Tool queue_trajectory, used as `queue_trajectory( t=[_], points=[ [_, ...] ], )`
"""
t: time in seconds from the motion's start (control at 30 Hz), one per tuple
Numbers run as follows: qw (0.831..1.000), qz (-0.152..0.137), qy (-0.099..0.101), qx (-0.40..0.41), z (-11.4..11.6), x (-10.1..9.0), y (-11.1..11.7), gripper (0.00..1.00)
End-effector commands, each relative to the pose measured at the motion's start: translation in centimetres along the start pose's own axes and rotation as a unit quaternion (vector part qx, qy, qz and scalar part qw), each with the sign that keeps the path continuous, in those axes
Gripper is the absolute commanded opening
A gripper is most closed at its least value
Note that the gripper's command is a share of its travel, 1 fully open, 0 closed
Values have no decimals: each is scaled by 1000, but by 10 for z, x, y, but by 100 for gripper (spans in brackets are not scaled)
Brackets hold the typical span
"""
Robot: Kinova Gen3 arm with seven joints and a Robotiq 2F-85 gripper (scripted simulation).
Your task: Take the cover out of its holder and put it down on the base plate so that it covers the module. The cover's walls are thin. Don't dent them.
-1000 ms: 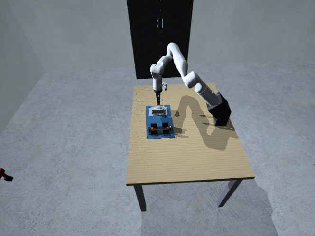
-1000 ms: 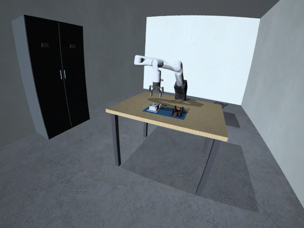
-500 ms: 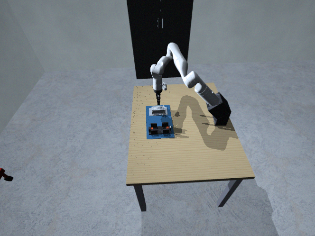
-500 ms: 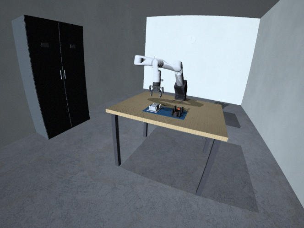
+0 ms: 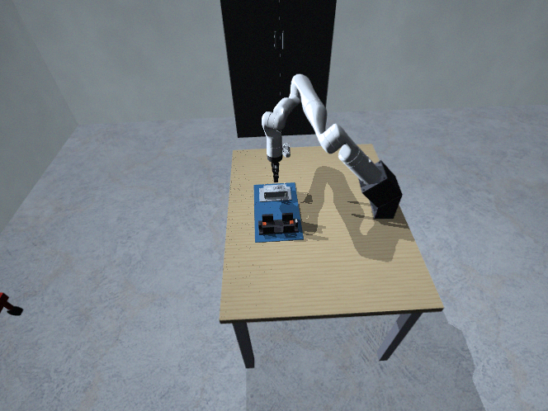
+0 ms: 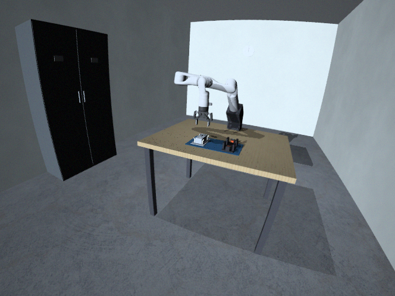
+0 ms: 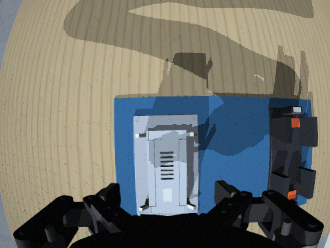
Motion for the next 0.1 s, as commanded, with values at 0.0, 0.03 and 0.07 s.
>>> queue_trajectory(
  t=[0.0,0.03,0.07],
  points=[
    [1000,0,0,0,0,0,0,100],
    [1000,0,0,0,0,0,0,100],
    [1000,0,0,0,0,0,0,100]
  ],
)
Point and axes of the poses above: the point where the finger pads meet when closed, its own x axis out along the fingers, its own z axis across the jaws, y = z × x, the point moved 3 cm from there along -x, back along the fingers, and after that the axes turned 14 degrees about -x, right-handed, at the moved point
